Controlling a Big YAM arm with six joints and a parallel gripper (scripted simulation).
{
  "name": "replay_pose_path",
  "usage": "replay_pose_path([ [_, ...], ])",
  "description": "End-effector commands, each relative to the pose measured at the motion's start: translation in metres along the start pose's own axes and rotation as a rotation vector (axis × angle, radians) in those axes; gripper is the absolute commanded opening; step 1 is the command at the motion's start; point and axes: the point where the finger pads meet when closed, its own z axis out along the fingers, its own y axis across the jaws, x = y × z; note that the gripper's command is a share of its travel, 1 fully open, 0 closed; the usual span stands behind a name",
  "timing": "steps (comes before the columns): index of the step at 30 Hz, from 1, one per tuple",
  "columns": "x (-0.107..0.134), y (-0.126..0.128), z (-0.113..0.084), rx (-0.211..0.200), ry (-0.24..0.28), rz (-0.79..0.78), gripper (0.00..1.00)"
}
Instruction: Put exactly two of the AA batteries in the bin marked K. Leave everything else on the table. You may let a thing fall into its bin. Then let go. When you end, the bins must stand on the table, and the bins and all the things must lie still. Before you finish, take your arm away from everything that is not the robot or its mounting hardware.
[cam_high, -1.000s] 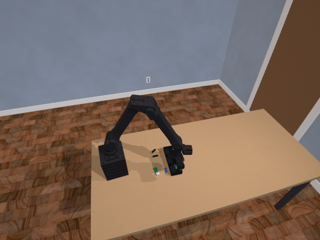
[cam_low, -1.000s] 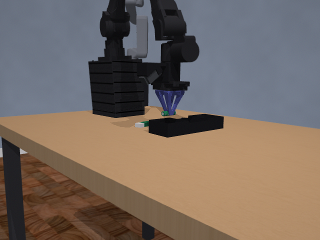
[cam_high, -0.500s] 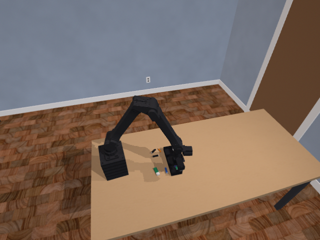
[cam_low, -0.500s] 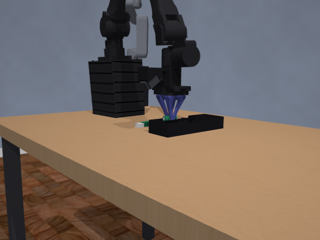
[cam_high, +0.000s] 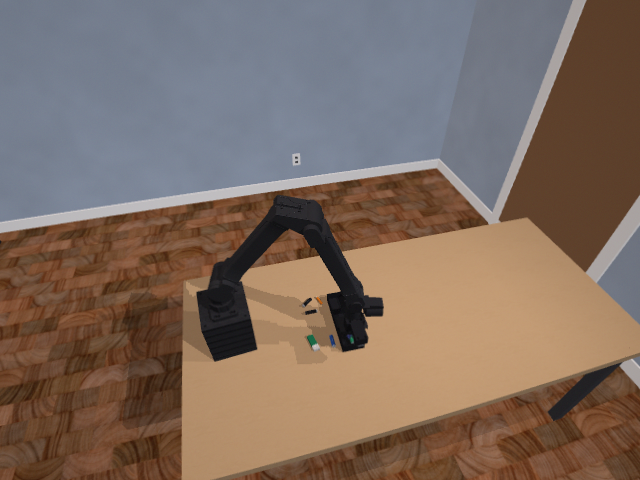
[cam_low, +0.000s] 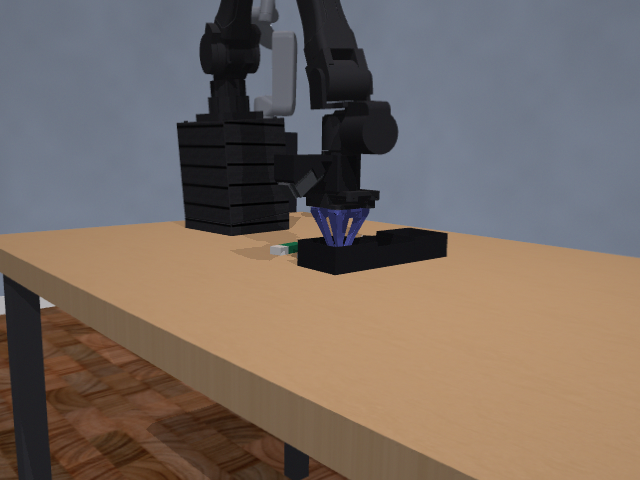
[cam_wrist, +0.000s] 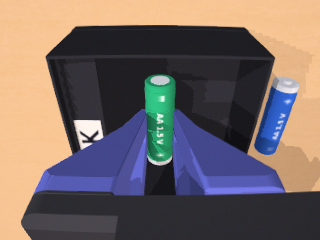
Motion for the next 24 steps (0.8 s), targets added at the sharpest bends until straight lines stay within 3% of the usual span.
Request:
replay_pose_path([
  [1,-0.010,0.011,0.002,-0.022,-0.012,0.001,0.09],
  [3,-0.012,0.019,-0.006,-0.040,-0.016,0.001,0.09],
  [10,-0.011,0.007,-0.004,-0.008,-0.008,0.000,0.09],
  [16,-0.010,0.005,-0.008,-0.014,-0.009,-0.002,0.09],
  [17,-0.007,0.014,-0.007,-0.028,-0.013,0.000,0.28],
  [24,-0.008,0.014,-0.008,-0.028,-0.013,0.000,0.28],
])
